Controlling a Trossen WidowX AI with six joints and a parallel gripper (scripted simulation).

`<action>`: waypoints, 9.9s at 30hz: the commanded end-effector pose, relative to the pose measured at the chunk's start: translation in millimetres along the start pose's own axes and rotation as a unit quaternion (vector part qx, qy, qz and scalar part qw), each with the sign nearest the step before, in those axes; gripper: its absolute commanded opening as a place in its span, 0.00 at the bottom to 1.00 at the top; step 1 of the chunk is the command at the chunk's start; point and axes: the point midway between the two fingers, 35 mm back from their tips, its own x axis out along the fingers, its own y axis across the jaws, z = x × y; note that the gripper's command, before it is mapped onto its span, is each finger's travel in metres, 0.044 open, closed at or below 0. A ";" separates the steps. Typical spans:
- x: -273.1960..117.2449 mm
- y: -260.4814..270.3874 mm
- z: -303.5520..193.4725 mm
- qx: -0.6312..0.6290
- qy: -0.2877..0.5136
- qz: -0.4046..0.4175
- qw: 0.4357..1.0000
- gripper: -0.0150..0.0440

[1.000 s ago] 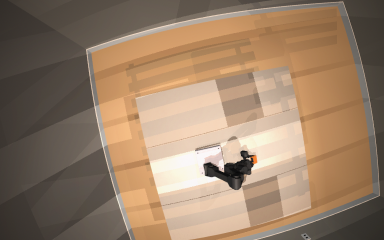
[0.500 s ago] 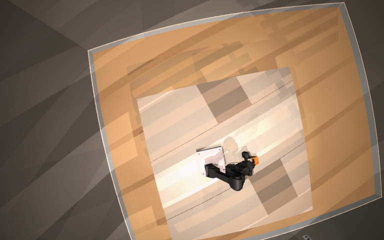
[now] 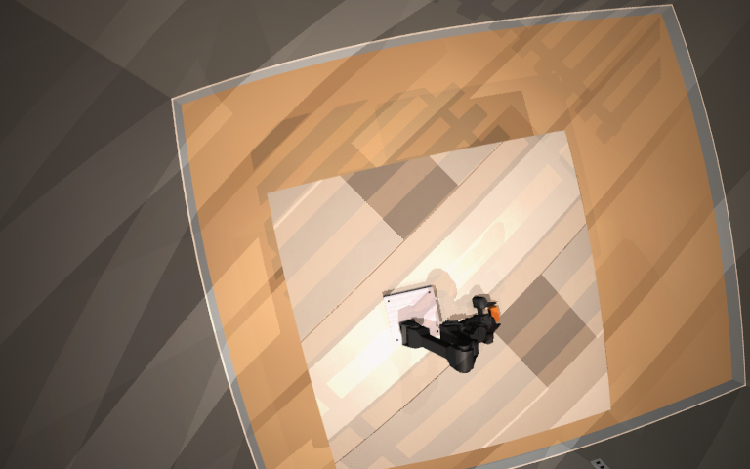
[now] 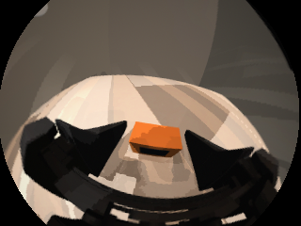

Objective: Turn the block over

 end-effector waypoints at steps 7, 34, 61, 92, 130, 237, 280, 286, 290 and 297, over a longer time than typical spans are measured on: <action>-0.2 0.5 0.2 0.003 -0.001 0.002 1.000 1.00; 0.0 -3.1 29.6 0.004 0.171 0.001 0.985 1.00; -31.6 -1.1 68.9 0.005 0.351 0.003 0.937 1.00; -2.1 -1.5 52.5 0.001 0.542 0.003 0.840 1.00; 11.1 -1.2 22.8 0.001 0.542 0.003 0.840 0.62; 10.5 -1.1 1.6 0.003 0.013 0.002 1.000 0.25; 8.9 -1.1 4.5 0.003 0.002 0.002 1.000 1.00; 8.9 -1.1 4.5 0.003 0.002 0.002 1.000 1.00; 8.9 -1.1 4.5 0.003 0.002 0.002 1.000 1.00; 8.9 -1.1 4.5 0.003 0.002 0.002 1.000 1.00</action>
